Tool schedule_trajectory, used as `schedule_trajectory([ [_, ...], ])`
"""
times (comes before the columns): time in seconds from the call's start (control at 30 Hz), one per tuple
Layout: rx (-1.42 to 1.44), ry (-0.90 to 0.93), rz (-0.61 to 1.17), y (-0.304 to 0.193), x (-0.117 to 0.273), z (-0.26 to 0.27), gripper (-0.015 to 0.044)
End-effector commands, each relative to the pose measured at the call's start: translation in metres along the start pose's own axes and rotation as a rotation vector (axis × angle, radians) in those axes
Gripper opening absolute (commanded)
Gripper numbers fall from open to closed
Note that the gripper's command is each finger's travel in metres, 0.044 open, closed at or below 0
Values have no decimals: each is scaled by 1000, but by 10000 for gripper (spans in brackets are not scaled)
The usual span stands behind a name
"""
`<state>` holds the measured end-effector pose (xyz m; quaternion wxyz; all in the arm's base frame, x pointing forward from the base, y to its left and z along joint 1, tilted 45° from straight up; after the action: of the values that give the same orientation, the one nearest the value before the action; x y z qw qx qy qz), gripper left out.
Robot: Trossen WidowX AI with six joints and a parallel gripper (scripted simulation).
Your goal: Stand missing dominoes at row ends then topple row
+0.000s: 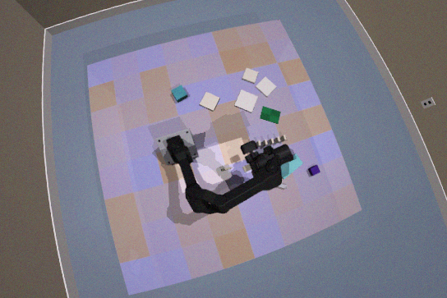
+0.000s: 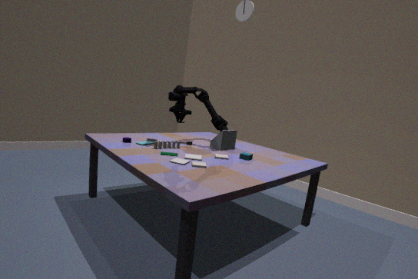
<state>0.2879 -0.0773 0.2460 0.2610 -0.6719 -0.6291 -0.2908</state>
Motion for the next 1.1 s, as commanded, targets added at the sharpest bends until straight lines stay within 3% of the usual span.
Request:
schedule_trajectory([
  [0.0, 102, -5, -6, 29, 2, -22, 107],
  [0.17, 251, -12, -5, 63, -2, -48, 107],
  [0.4, 270, -10, -6, 67, -3, -51, 107],
  [1.07, 152, 354, -275, 66, -55, -49, 107],
])
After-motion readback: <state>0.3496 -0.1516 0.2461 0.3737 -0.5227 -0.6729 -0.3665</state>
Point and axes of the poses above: the point midway between the two fingers, 35 mm back from their tips, its own x axis back along the fingers, its own z axis across the jaws, y = z × x, the point moved 5 cm from there along x, back along the fingers, and after that the axes turned 5 degrees about -x, right-handed, at the moved point
